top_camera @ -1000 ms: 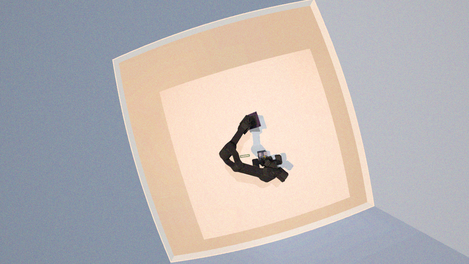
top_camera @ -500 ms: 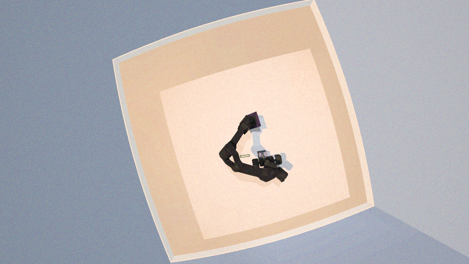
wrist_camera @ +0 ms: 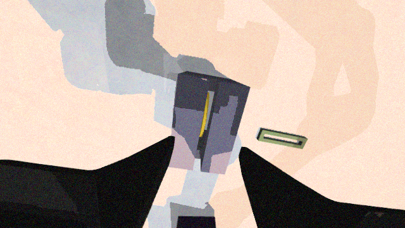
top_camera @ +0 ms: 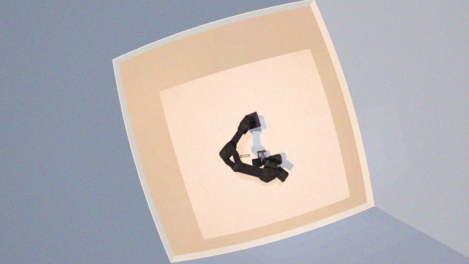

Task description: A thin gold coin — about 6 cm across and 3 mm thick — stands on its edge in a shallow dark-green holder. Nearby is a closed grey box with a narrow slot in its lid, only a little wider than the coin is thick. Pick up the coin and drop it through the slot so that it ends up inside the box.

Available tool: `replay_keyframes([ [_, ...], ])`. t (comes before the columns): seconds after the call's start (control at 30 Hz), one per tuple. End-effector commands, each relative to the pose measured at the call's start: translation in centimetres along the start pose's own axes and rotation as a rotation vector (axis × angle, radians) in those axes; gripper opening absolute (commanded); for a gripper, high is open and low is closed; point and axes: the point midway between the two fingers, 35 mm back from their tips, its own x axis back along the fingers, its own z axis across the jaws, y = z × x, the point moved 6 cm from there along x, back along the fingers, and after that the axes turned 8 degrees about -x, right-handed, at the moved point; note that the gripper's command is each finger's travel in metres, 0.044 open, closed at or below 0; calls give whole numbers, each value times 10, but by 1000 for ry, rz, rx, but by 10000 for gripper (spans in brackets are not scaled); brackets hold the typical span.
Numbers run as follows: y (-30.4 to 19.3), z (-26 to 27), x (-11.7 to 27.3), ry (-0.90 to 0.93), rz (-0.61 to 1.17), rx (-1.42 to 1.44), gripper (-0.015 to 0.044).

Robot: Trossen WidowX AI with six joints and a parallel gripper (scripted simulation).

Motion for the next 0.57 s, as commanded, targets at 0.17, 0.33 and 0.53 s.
replay_keyframes([
  [0.17, -1, 0, 44, 4, -5, -2, 440],
  [0.33, -2, -1, 53, 1, -5, -1, 440],
  [0.53, -2, -1, 53, 1, -5, -1, 440],
])
